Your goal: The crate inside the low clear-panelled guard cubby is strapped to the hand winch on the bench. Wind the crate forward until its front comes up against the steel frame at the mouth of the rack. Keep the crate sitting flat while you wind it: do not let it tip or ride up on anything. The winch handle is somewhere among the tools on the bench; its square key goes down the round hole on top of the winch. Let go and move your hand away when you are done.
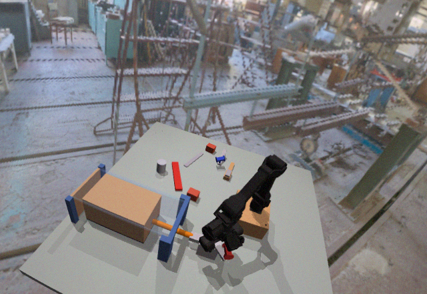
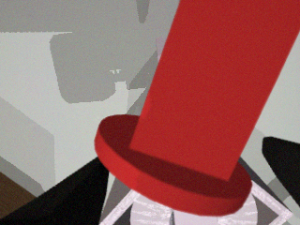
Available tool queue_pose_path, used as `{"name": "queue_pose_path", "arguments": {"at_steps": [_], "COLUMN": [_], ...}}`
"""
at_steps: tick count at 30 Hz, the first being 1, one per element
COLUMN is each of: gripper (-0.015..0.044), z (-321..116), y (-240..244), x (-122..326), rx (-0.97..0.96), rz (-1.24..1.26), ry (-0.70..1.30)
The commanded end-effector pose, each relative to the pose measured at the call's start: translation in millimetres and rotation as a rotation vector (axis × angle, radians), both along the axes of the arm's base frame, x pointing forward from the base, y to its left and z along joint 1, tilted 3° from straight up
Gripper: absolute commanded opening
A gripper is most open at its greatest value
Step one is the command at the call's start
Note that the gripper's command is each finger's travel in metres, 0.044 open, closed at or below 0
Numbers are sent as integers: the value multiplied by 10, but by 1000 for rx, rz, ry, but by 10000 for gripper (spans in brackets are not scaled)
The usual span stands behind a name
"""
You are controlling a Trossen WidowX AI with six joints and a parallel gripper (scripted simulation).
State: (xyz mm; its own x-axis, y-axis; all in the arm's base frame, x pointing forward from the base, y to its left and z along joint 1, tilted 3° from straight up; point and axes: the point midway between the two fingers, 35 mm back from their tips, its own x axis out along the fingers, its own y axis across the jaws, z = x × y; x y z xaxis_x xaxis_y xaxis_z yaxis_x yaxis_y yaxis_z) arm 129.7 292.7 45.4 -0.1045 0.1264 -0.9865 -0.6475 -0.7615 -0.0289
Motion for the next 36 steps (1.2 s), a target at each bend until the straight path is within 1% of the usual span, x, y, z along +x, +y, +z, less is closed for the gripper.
{"name": "queue_pose_path", "arguments": {"at_steps": [1, 6, 8, 15, 31, 32, 36], "gripper": [440, 440, 440, 440, 20, 0, 0], "z": [288, 1027, 1230, 1228, 1228, 1228, 1228], "y": [46, -35, -91, -75, -75, -75, -75], "x": [41, 37, 20, 19, 19, 19, 19], "rx": [0, -36, -45, -28, -28, -28, -28], "rz": [-3, -6, -7, -4, -4, -4, -4], "ry": [-27, -76, -90, -90, -90, -90, -90]}}
